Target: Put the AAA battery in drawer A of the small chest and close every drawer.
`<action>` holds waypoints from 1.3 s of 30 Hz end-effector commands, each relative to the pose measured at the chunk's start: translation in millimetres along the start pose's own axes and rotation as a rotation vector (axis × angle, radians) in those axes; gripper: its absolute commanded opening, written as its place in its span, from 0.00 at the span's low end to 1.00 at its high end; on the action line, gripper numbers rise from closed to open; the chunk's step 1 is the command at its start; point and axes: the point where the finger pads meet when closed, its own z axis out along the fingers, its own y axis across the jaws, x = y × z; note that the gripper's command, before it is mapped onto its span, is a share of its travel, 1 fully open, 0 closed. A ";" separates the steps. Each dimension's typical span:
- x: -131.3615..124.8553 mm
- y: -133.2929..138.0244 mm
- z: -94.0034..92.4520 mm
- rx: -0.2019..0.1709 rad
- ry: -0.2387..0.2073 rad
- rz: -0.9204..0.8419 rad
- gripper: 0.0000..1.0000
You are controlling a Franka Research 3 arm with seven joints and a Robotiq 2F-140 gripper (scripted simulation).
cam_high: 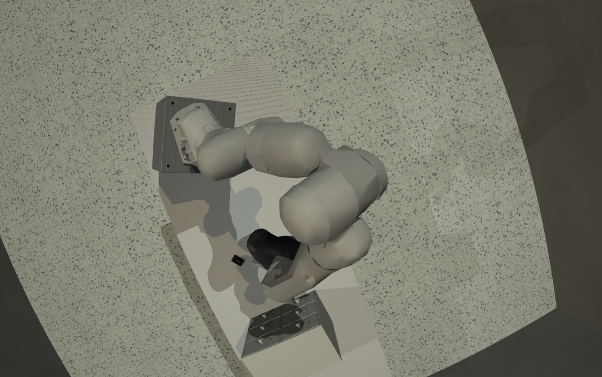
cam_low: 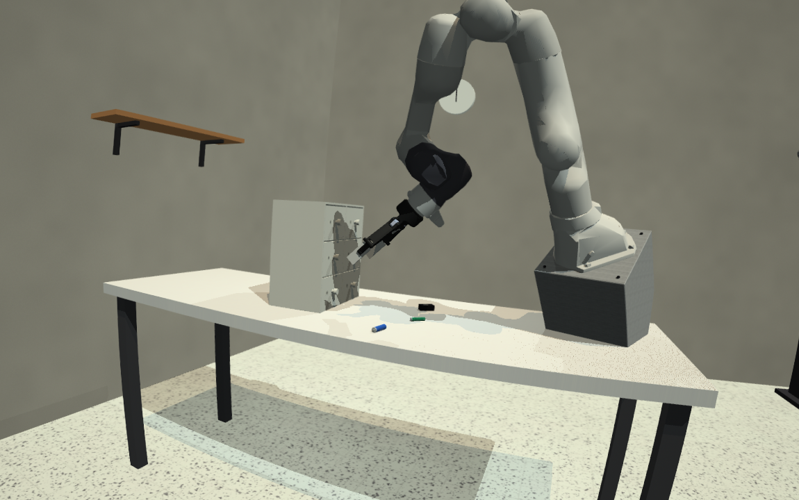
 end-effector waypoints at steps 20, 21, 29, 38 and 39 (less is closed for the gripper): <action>7.5 -5.4 -79.6 -0.001 0.496 0.048 1.00; 7.3 -5.2 -83.1 -0.003 0.511 0.041 1.00; 7.4 -5.1 -111.9 -0.009 0.619 -0.022 1.00; 7.3 -4.8 -126.3 -0.015 0.718 -0.024 1.00; 7.4 -4.8 -127.1 -0.015 0.729 -0.018 1.00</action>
